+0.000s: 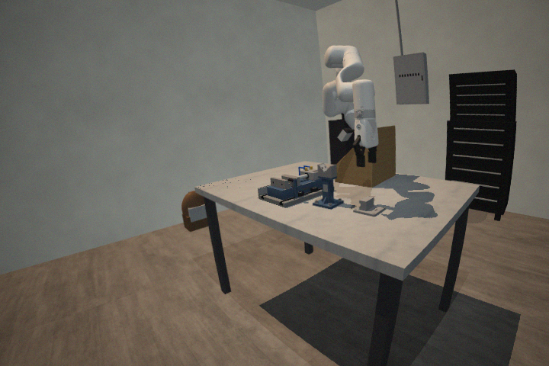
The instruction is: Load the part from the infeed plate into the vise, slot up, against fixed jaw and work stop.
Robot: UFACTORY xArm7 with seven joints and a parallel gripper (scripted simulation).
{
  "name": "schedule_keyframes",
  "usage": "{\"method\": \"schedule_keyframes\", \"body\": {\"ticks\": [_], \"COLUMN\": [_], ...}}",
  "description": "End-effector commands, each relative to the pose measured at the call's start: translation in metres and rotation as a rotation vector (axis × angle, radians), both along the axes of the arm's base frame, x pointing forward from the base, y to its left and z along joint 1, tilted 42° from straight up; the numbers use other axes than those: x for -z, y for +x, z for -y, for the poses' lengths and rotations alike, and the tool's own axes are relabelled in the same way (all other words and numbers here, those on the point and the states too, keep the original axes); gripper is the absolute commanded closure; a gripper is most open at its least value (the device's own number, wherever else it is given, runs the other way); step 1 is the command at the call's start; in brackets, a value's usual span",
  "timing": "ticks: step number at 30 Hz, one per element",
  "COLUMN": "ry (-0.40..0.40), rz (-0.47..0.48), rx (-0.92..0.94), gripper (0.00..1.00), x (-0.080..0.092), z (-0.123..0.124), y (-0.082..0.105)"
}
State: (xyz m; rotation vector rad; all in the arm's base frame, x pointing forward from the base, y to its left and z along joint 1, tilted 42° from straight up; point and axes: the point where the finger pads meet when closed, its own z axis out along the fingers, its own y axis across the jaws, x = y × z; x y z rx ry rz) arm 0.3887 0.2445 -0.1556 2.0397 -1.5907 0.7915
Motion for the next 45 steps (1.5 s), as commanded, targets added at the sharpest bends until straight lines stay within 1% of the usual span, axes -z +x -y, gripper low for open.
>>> {"method": "schedule_keyframes", "body": {"ticks": [1, 11, 13, 28, 30, 45], "ry": [0.003, 0.003, 0.003, 0.003, 0.003, 0.003], "rz": [0.001, 0.001, 0.001, 0.001, 0.001, 0.001], "rx": [-0.002, -0.002, -0.002, -0.002, -0.002, -0.002], "gripper": [0.11, 0.11, 0.11, 0.11, 0.11, 0.11], "x": [0.005, 0.025, 0.025, 0.057, 0.057, 0.082], "z": [0.003, 0.020, 0.020, 0.047, 0.047, 0.069], "y": [0.002, 0.007, 0.007, 0.014, 0.014, 0.021]}}
